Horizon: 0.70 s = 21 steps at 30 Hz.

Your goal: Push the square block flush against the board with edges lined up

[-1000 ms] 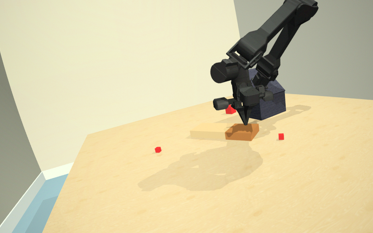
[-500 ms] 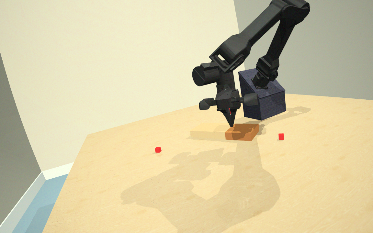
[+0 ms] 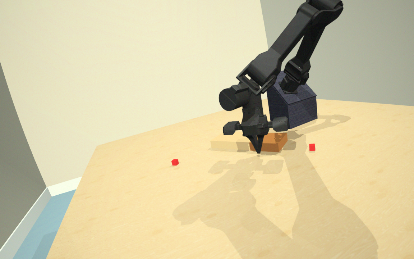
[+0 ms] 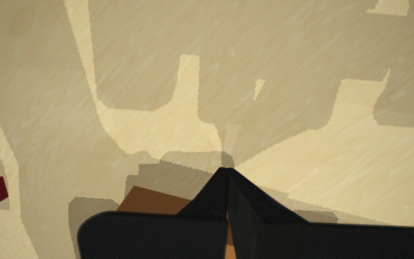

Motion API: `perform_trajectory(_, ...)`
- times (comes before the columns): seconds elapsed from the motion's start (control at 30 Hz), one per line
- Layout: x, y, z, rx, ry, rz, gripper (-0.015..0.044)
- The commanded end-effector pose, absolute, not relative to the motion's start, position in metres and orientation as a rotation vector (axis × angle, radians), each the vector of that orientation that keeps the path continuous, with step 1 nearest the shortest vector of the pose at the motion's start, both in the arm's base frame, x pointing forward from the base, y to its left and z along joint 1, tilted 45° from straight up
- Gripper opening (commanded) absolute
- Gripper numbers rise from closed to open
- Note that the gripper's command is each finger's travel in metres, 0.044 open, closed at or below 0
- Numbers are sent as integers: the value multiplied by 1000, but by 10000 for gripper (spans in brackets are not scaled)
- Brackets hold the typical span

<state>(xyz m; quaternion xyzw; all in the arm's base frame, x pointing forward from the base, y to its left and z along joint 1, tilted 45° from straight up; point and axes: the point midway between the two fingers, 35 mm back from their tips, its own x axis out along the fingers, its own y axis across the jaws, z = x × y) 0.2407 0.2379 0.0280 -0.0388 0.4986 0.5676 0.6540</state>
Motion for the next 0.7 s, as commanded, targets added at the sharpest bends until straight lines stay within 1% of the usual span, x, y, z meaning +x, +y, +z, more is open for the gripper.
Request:
perform_trajectory(0.0, 236, 234, 23, -84, 1145, 1279, 0)
perform_trajectory(0.33, 226, 224, 15, -85, 1146, 1279, 0)
perform_trajectory(0.67, 235, 231, 20, -85, 1145, 1279, 0)
